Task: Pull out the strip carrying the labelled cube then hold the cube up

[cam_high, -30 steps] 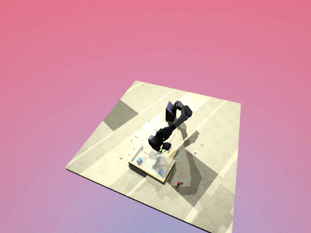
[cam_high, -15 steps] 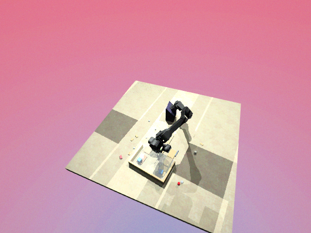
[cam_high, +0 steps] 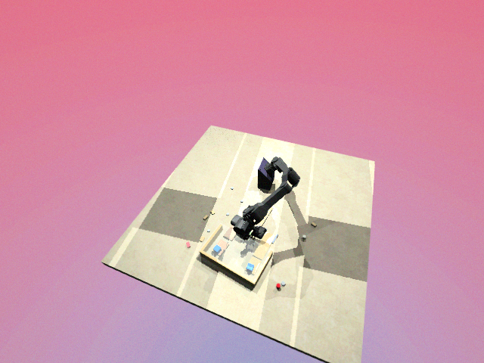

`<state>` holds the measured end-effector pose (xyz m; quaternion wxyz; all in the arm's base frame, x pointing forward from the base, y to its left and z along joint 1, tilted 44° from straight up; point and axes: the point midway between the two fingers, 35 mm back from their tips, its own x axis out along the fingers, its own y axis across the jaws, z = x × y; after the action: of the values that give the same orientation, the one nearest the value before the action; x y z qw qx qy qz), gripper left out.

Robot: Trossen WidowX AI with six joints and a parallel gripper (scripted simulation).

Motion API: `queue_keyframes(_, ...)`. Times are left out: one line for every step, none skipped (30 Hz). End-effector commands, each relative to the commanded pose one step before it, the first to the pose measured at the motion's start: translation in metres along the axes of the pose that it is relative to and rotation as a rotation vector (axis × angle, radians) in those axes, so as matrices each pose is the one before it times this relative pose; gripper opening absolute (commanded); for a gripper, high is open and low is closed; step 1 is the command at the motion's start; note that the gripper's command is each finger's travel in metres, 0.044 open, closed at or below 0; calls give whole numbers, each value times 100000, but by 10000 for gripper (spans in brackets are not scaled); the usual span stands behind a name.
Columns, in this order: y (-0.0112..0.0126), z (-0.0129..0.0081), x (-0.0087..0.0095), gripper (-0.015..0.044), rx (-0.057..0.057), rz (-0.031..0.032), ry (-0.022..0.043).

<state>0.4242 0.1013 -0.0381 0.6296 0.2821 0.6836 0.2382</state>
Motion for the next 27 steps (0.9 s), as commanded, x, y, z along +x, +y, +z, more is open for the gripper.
queue_keyframes(2, 29, -49, 171, -39, 12, -90)
queue_keyframes(0, 0, 0, 145, 0, 0, 0)
queue_keyframes(0, 0, 0, 138, 0, 0, 0)
queue_keyframes(0, 0, 0, 132, 0, 0, 0)
queue_keyframes(0, 0, 0, 125, 0, 0, 0)
queue_keyframes(0, 0, 0, 118, 0, 0, 0)
queue_keyframes(0, 0, 0, 112, 0, 0, 0)
queue_keyframes(0, 0, 0, 105, 0, 0, 0)
queue_keyframes(0, 0, 0, 98, 0, 0, 0)
queue_keyframes(0, 0, 0, 92, 0, 0, 0)
queue_keyframes(0, 0, 0, 65, 0, 0, 0)
queue_keyframes(0, 0, 0, 39, 0, 0, 0)
queue_keyframes(-16, -53, -49, 13, 10, -3, 5)
queue_keyframes(-47, -160, -147, 0, 29, -10, 15)
queue_keyframes(-78, -270, -242, 0, 48, -14, 26)
queue_keyframes(-96, -339, -295, 0, 59, -13, 34)
queue_keyframes(-95, -345, -290, 0, 60, -9, 35)
queue_keyframes(-94, -351, -285, 0, 60, -5, 36)
queue_keyframes(-92, -356, -280, 0, 60, -1, 37)
queue_keyframes(-91, -361, -274, 0, 59, 4, 39)
queue_keyframes(-90, -366, -269, 0, 59, 8, 40)
queue_keyframes(-89, -370, -263, 0, 59, 12, 40)
queue_keyframes(-87, -374, -257, 0, 59, 17, 41)
queue_keyframes(-86, -380, -252, 0, 59, 21, 42)
queue_keyframes(-84, -384, -246, 0, 59, 25, 43)
queue_keyframes(-83, -389, -240, 0, 59, 30, 44)
queue_keyframes(-81, -393, -234, 0, 58, 34, 44)
